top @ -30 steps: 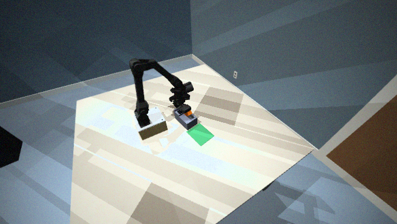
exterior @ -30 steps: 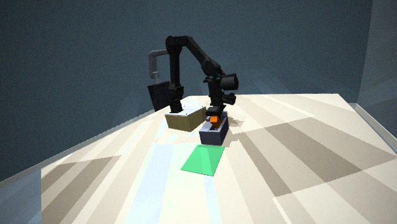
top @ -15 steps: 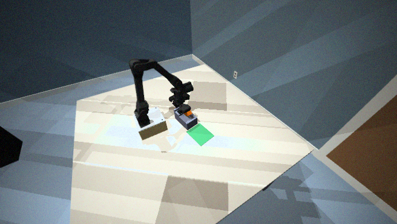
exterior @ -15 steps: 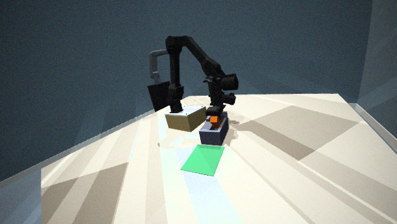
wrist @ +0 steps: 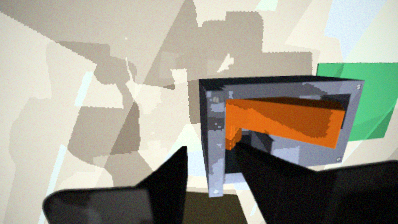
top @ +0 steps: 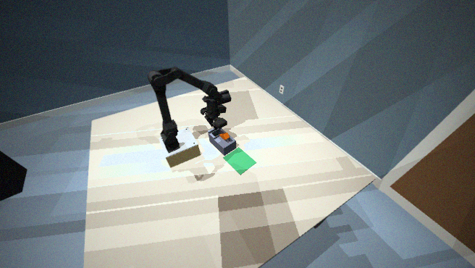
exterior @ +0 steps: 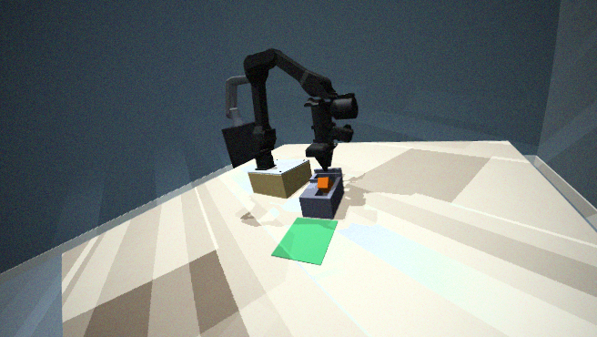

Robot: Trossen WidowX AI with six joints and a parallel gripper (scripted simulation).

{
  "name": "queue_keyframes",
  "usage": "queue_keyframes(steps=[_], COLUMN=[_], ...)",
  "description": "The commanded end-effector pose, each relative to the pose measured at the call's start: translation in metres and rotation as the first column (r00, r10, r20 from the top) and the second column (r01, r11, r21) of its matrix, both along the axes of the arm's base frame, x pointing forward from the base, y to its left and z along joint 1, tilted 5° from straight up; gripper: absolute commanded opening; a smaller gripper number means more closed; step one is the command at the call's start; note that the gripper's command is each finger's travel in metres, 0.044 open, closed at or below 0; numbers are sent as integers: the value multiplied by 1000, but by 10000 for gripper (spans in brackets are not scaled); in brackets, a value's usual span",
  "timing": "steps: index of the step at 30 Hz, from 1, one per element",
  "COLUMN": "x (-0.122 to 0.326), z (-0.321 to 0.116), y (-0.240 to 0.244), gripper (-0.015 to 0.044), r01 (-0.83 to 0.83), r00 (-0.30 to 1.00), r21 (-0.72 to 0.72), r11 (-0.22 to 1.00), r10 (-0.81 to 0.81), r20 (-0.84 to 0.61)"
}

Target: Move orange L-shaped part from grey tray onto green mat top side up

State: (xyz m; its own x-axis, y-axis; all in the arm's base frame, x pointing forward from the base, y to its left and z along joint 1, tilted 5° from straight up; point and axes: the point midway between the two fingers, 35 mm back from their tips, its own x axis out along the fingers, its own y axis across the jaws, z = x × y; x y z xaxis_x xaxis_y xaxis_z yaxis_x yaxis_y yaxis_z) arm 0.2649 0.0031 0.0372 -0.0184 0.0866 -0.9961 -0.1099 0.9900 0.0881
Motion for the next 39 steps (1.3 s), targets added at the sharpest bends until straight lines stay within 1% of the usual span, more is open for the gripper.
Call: queue_keyframes(steps=[1, 32, 34, 36, 38, 39], x=[2, 2, 3, 6, 9, 10], z=[53, 53, 53, 53, 53, 53], y=[-11, -10, -13, -18, -27, -32], gripper=[180, 180, 233, 280, 280, 280], r01=[0, 5, 59, 184, 363, 463], r00=[999, 999, 998, 983, 932, 886], r21=[-4, -1, -1, 0, -2, -5], r11=[1000, 1000, 998, 983, 932, 886], r10=[0, -5, -59, -184, -363, -463], r20=[36, 38, 33, 23, 7, -2])
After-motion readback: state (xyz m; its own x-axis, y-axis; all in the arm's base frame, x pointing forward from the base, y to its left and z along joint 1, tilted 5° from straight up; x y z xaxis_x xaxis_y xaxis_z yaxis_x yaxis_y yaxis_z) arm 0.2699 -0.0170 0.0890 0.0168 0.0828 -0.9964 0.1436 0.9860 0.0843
